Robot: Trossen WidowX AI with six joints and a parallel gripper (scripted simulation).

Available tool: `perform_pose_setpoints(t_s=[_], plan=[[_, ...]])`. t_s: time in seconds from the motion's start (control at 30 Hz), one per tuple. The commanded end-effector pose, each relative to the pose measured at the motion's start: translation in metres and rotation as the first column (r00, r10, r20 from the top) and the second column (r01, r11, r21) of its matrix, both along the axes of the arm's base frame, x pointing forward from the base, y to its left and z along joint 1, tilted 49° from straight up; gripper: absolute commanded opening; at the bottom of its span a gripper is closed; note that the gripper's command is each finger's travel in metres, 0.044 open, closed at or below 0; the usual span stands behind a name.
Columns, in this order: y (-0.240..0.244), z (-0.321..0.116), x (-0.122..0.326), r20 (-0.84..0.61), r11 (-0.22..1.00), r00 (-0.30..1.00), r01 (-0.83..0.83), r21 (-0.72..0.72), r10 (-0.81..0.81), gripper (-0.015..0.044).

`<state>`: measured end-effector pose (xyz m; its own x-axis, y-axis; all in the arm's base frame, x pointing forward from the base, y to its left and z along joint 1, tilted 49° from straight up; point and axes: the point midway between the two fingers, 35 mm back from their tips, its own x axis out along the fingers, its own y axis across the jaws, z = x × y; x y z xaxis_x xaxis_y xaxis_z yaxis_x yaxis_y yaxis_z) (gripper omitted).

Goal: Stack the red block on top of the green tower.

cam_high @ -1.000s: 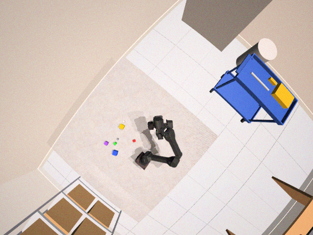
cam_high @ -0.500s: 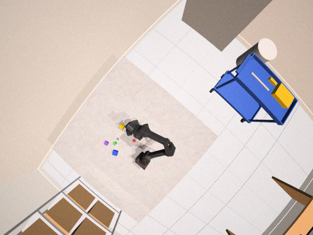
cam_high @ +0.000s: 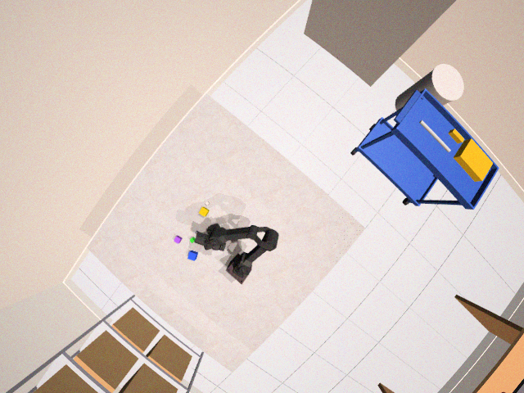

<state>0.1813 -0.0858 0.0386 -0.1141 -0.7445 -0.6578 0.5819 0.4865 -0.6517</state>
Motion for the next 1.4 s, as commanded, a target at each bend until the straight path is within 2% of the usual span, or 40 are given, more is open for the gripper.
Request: perform_pose_setpoints(t_s=[0.0,0.4,1.37], plan=[[0.002,-0.007,-0.004,0.003,1.000,1.000,0.012,0.004,-0.012,0.0440],[-0.026,-0.029,-0.007,0.003,1.000,1.000,0.012,0.002,-0.012,0.0440],[-0.049,-0.048,-0.011,0.002,1.000,1.000,0.012,0.001,-0.012,0.0440]])
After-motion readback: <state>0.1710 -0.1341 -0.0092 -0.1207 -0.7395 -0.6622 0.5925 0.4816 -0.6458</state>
